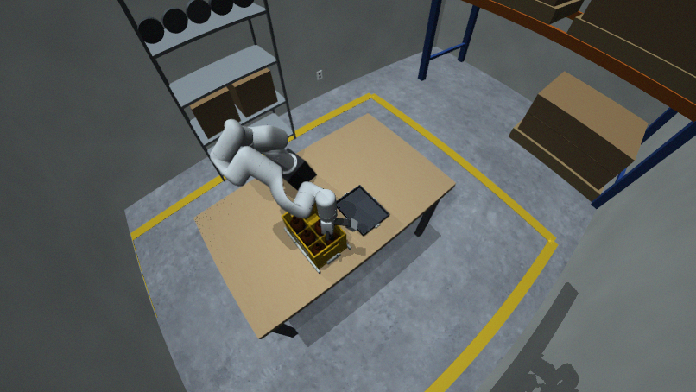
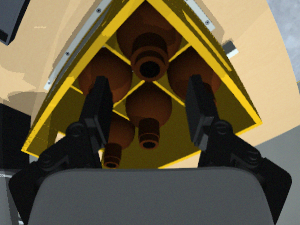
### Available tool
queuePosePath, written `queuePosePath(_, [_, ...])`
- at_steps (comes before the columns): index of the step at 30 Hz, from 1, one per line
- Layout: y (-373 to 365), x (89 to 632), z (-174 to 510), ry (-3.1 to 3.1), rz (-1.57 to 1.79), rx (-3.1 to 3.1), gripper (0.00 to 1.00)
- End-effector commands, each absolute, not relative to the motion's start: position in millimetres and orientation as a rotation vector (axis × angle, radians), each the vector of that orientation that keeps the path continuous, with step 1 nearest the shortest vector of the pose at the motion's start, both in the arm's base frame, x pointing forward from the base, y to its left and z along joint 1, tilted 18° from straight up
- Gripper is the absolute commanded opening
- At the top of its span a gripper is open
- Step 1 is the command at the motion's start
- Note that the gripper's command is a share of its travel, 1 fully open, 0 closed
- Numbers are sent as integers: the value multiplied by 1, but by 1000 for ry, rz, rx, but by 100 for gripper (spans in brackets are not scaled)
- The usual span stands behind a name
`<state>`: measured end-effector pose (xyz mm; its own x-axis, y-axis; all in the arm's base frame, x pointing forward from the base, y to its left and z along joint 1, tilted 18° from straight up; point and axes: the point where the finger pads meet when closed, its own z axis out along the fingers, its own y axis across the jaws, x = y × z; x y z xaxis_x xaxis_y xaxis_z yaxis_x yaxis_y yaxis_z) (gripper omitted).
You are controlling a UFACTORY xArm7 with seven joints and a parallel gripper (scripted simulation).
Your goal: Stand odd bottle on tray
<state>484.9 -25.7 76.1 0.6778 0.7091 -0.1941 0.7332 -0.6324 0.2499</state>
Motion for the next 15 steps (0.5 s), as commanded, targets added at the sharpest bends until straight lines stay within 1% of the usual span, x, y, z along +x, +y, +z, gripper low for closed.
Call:
queuePosePath(1, [-25,487,75,1145,-105,2583,65])
queuePosePath(15, [-26,487,73,1145,-105,2583,65])
